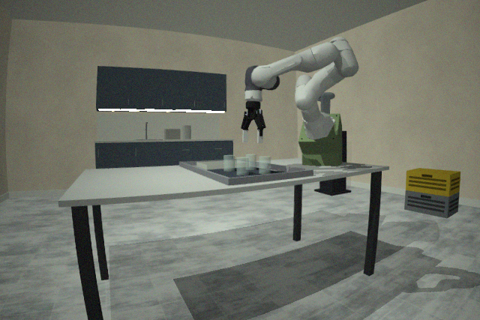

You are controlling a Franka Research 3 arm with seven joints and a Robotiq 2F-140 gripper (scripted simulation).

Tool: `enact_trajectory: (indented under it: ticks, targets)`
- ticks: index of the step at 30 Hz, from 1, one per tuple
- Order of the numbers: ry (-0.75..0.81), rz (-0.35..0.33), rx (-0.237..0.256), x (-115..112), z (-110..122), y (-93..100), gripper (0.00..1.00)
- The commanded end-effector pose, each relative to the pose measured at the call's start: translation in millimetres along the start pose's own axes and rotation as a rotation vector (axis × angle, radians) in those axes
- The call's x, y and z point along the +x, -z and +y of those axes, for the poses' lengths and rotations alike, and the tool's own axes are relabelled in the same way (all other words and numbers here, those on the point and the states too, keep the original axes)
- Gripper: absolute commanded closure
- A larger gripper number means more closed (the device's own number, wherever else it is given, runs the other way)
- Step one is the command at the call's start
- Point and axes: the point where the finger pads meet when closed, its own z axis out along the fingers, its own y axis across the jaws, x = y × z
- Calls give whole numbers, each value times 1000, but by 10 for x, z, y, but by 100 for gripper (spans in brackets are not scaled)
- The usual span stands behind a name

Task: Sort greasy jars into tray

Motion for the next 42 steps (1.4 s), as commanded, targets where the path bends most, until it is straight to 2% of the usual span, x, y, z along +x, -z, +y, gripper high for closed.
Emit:
enact_trajectory:
  ticks: [1, 9, 10, 12, 14, 23, 38, 42]
  targets:
    - [-23, 33, -13, 103, 49, 98, 0]
    - [-23, 33, -13, -520, -109, 76, 0]
    - [-23, 33, -13, -520, -109, 76, 0]
    - [-23, 33, -13, -516, -107, -48, 0]
    - [-23, 33, -13, -516, -107, -48, 0]
    - [-23, 33, -13, -497, -100, -602, 0]
    - [-23, 33, -13, -497, -100, -602, 0]
    - [-23, 33, -13, -495, -99, -681, 0]
